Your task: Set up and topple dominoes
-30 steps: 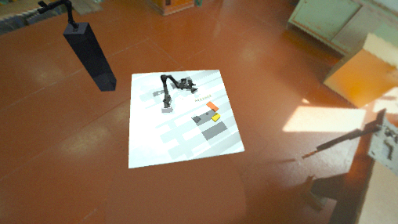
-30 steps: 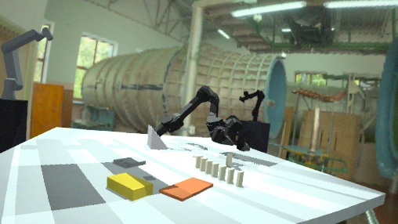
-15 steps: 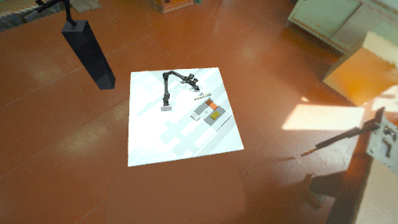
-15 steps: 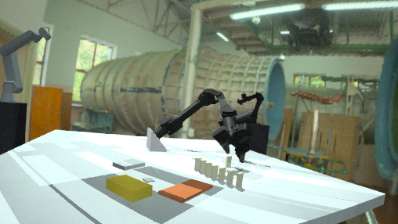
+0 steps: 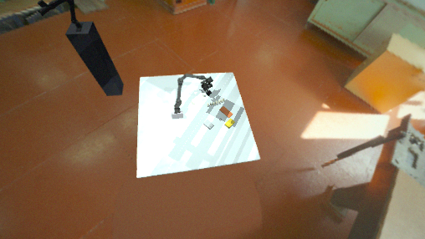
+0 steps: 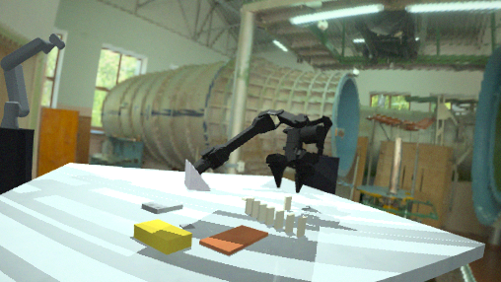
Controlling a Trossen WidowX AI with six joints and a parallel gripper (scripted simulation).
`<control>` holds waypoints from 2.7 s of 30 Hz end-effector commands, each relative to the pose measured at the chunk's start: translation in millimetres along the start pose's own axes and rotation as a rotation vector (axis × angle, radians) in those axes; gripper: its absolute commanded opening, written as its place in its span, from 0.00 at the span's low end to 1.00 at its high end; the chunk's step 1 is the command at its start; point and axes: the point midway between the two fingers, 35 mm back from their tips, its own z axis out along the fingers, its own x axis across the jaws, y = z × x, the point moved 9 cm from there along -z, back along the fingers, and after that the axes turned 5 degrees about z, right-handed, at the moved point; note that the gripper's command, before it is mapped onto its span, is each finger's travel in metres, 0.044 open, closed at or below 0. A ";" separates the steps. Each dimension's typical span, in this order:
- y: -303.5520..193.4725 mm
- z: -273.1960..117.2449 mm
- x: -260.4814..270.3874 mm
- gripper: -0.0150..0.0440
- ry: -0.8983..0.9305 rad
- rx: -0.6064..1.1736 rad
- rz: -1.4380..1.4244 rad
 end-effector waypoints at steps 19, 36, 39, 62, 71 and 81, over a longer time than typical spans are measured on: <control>-9.4 5.4 9.6 1.00 0.185 0.221 0.140; -18.7 41.4 18.1 1.00 0.198 0.219 0.127; -18.7 41.4 18.1 0.87 0.198 0.219 0.127; -7.4 3.0 7.7 0.44 0.193 0.207 0.158; -1.0 -68.6 -10.1 0.44 0.194 0.183 0.215; -30.3 -43.5 -157.5 0.44 0.185 0.223 0.131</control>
